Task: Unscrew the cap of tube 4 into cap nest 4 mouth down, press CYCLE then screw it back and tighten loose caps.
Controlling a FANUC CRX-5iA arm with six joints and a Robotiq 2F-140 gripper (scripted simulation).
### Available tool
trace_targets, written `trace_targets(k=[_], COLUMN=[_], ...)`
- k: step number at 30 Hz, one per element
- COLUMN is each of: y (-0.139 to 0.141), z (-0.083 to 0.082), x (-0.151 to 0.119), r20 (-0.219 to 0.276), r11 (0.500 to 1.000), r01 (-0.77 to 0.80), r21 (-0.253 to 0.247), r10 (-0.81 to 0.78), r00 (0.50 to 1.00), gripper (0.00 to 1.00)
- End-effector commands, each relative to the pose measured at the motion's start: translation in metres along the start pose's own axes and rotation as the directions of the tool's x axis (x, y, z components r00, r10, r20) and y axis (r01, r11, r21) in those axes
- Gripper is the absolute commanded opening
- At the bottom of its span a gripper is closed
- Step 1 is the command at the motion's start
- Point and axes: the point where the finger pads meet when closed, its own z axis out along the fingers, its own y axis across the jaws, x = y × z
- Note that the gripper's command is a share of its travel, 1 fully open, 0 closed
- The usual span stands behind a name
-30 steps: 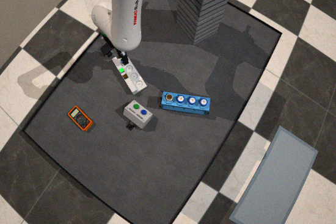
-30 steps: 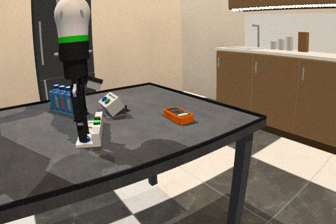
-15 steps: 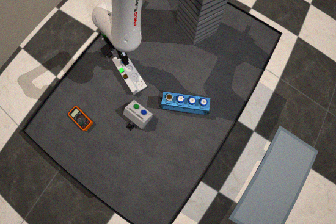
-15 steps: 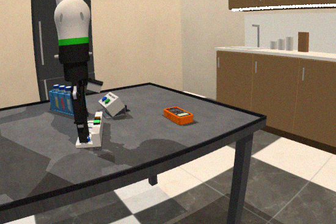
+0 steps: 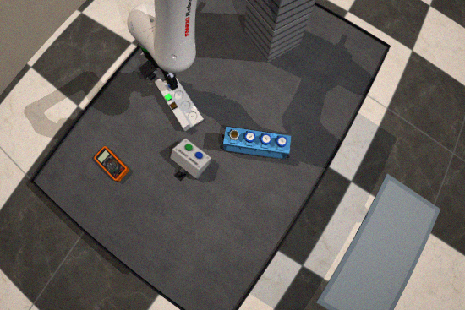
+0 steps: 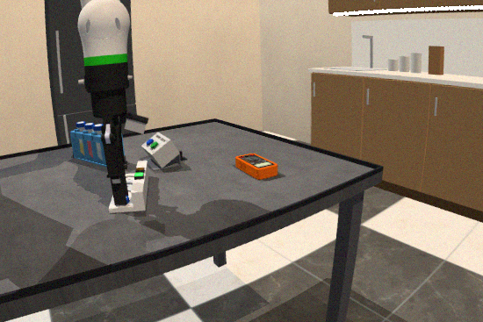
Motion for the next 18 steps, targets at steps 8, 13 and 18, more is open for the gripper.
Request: trace_targets(k=[8, 13, 18], y=[0.000, 0.000, 0.000], z=[-0.016, -0.036, -0.061], x=[0.001, 0.001, 0.001], r20=[-0.001, -0.001, -0.002], r11=[1.000, 1.000, 1.000], r01=[0.000, 0.000, 0.000], r21=[0.000, 0.000, 0.000], r10=[0.000, 0.000, 0.000], r00=[1.000, 1.000, 1.000], gripper=[0.30, 0.30, 0.30])
